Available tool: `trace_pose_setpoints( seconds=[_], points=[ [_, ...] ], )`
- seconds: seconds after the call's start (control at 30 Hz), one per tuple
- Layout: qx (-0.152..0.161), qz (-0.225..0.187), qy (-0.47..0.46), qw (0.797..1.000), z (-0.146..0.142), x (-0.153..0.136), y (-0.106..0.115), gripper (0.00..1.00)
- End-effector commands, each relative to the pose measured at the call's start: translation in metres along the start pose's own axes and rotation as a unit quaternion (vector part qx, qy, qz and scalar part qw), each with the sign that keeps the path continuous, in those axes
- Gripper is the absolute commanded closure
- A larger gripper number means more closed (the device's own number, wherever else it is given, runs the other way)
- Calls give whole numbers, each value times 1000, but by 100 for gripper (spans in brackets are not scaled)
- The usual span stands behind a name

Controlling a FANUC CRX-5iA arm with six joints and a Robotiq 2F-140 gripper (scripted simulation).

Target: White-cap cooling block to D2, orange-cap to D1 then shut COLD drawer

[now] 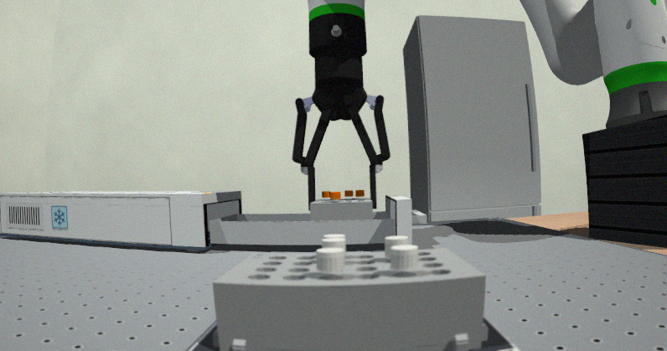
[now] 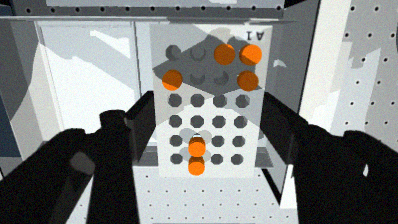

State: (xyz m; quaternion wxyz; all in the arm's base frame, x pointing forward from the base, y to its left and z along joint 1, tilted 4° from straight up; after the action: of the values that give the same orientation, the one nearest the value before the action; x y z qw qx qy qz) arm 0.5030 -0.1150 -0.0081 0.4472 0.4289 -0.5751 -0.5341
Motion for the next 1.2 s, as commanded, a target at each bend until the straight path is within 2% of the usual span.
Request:
trace_pose_setpoints(
  seconds=[0.0,1.17],
  points=[
    [1,0,0,1000,-1,0,5,90],
    [1,0,0,1000,-1,0,46,90]
  ],
)
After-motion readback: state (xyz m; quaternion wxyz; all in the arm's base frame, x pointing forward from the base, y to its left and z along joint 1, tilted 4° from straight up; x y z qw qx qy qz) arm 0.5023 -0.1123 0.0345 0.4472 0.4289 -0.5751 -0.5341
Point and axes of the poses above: the point where the finger pads meet when closed, its own y axis back along the fingers, its own z axis across the jaws, x = y × z, the point moved 6 cm from there along y, back along the fingers, and after that the axes turned 11 degrees about -y, right-handed, at the moved point
